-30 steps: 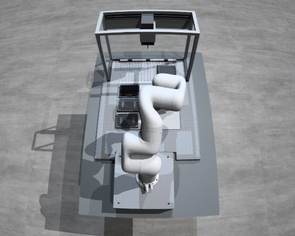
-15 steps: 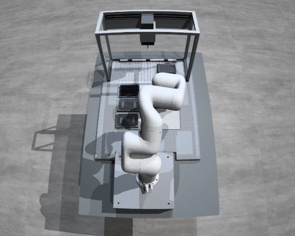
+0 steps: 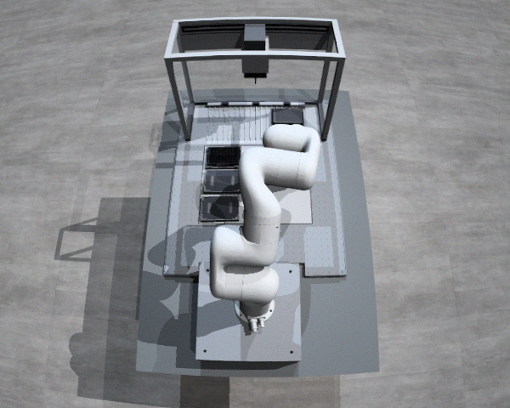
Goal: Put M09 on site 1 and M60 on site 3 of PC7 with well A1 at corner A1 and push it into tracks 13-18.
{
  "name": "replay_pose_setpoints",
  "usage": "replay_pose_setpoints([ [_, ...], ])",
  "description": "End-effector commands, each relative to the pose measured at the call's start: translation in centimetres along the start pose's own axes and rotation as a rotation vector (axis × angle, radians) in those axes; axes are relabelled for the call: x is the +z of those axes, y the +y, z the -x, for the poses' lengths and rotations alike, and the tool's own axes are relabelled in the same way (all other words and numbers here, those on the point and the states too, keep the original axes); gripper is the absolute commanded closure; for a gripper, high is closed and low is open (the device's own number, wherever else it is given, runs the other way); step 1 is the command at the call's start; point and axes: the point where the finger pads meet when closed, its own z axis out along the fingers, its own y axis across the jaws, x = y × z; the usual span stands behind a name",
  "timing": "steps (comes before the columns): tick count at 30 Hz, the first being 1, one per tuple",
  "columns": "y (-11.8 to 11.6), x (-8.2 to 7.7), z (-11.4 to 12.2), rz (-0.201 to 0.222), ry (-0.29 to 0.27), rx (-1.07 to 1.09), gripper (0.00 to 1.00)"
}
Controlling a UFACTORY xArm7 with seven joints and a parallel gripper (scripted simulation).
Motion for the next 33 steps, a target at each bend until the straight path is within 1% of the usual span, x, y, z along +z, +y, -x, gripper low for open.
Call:
replay_pose_setpoints([
  [1,0.04,-0.15,-0.41,0.001,0.004,0.000,0.18],
  [33,0.04,-0.16,-1.33,0.001,0.004,0.000,0.18],
])
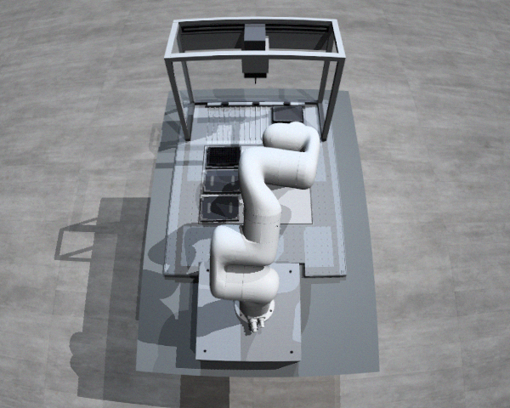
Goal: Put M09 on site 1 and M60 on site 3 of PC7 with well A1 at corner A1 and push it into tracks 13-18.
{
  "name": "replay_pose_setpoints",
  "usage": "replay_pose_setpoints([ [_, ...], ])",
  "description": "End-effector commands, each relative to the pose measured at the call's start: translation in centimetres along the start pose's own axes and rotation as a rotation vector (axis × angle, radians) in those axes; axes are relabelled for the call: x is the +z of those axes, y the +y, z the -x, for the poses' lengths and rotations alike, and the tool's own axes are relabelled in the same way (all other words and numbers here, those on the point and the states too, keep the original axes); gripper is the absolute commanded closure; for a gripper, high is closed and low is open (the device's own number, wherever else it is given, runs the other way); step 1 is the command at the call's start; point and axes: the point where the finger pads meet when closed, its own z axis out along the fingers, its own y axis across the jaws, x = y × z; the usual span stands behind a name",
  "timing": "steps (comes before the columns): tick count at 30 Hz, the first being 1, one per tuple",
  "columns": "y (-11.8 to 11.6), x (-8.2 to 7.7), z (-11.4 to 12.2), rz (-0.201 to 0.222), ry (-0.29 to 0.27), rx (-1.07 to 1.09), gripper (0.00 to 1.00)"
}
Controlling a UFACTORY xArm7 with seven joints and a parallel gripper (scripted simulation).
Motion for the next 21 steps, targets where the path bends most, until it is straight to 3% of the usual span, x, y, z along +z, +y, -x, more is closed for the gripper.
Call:
replay_pose_setpoints([
  [1,0.03,-0.17,-0.32,0.001,0.004,0.000,0.18],
  [21,0.04,-0.17,-0.63,0.001,0.004,0.000,0.18],
])
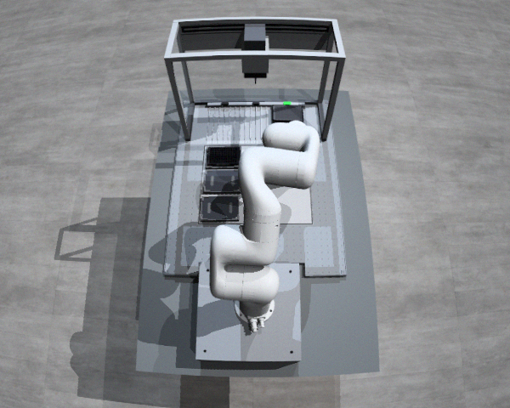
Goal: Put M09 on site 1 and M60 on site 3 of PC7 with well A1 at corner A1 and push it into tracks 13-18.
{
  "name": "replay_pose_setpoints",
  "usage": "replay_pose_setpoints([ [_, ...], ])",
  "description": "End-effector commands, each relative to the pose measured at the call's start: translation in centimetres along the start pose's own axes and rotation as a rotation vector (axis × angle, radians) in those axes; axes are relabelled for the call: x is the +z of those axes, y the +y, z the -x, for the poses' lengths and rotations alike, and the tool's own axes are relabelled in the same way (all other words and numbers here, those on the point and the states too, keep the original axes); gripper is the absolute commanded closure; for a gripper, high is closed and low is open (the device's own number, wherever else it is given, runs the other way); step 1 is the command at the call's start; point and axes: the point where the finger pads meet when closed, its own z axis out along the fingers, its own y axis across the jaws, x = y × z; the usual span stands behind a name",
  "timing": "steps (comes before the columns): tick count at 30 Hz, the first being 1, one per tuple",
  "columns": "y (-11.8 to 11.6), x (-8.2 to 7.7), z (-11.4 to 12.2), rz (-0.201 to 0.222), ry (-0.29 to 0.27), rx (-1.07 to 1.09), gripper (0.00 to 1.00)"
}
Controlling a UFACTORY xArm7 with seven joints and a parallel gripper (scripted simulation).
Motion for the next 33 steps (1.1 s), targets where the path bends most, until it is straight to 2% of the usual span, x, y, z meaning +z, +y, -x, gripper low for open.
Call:
replay_pose_setpoints([
  [1,0.04,-0.18,-0.13,0.001,0.005,0.000,0.18],
  [33,0.04,-0.18,0.20,0.001,0.005,0.000,0.18],
])
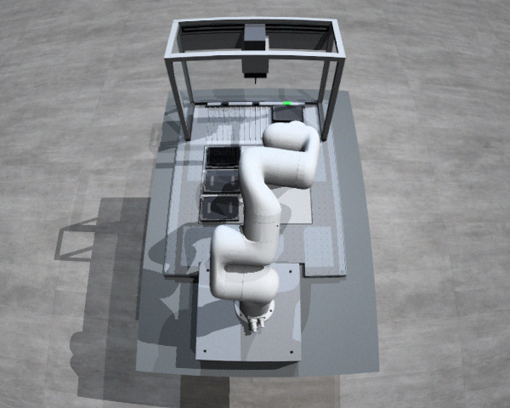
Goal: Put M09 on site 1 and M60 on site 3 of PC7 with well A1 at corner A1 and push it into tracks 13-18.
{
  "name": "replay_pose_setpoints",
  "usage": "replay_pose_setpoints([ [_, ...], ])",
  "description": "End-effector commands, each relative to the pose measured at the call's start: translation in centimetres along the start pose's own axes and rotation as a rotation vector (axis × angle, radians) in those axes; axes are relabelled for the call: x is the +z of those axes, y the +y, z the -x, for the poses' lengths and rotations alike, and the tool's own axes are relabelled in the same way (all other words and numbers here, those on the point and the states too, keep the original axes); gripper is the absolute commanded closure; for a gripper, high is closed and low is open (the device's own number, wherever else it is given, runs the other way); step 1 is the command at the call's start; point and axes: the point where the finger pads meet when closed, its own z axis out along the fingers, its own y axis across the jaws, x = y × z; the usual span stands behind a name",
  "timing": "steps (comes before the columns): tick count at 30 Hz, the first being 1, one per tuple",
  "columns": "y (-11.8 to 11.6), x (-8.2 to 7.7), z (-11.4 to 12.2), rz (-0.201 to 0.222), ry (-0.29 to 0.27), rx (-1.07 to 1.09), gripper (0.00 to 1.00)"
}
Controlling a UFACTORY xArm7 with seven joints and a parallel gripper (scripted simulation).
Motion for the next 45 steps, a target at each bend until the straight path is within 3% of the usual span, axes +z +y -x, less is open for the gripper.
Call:
replay_pose_setpoints([
  [1,0.0,-0.2,0.2,0.001,0.004,0.000,0.18],
  [17,0.0,-0.2,0.5,0.001,0.004,0.000,0.18],
  [45,0.0,-4.3,0.5,0.001,0.004,0.000,0.18],
])
